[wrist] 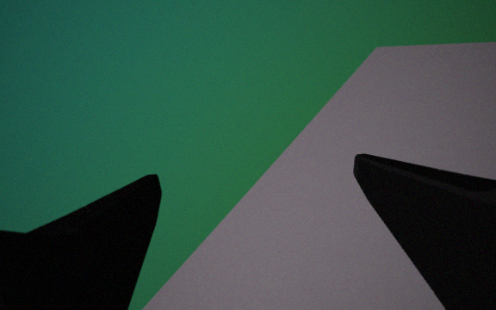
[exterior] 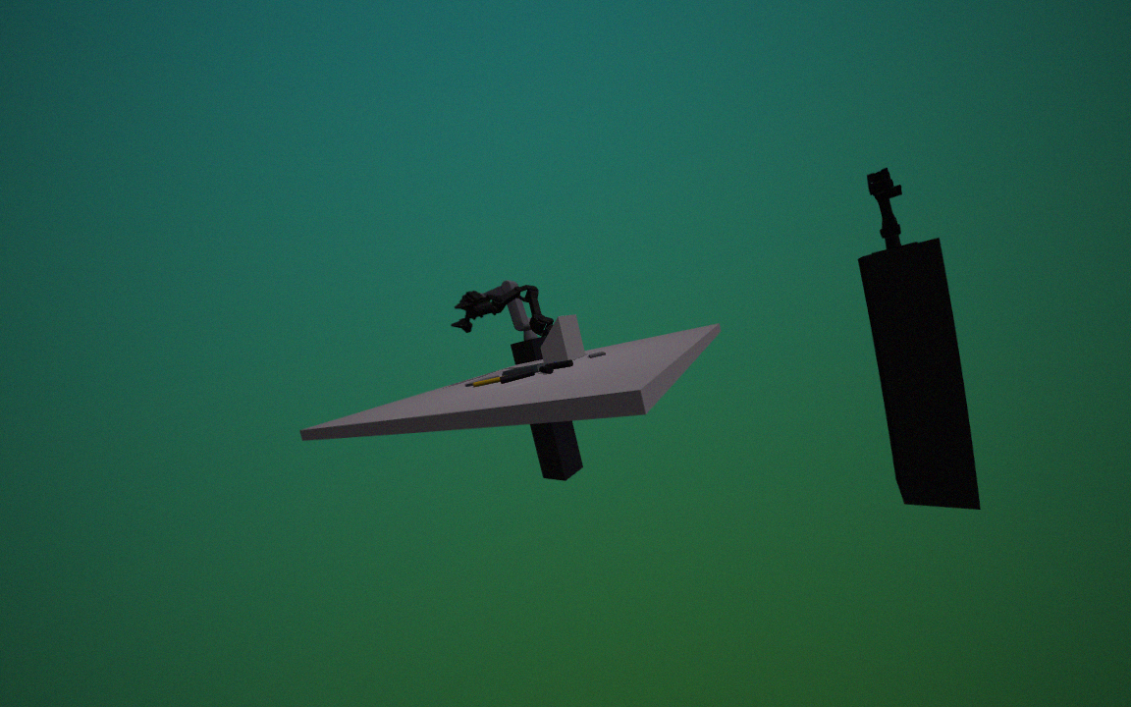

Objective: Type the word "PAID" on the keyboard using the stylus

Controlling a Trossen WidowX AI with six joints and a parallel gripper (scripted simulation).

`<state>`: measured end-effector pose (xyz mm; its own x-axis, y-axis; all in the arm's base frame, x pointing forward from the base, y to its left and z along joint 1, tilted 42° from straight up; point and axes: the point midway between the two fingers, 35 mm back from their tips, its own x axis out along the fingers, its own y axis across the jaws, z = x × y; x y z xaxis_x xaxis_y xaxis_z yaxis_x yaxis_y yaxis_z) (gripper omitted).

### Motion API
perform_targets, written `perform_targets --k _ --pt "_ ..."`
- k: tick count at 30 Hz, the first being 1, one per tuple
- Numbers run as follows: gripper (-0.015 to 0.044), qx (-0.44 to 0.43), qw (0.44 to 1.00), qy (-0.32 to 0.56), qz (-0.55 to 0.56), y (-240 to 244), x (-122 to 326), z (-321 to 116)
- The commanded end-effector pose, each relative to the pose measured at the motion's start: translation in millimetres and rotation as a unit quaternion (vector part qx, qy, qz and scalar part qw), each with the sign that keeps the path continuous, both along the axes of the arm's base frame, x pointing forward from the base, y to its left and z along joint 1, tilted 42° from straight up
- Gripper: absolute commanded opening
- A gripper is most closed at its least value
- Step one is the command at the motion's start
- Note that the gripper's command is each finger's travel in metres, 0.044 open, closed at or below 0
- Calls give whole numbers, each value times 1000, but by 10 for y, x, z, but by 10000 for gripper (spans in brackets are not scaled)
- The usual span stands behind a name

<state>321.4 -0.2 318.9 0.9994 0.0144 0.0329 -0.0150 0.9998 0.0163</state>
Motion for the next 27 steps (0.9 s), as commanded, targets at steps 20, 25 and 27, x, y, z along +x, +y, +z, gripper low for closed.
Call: perform_targets --k 20,25,27 --pt "0 -69 847 513 -122 660 189 -2808" --pt "0 -174 768 590 -175 683 -133 -3364" --pt "0 -224 735 609 -194 670 -270 -3537"
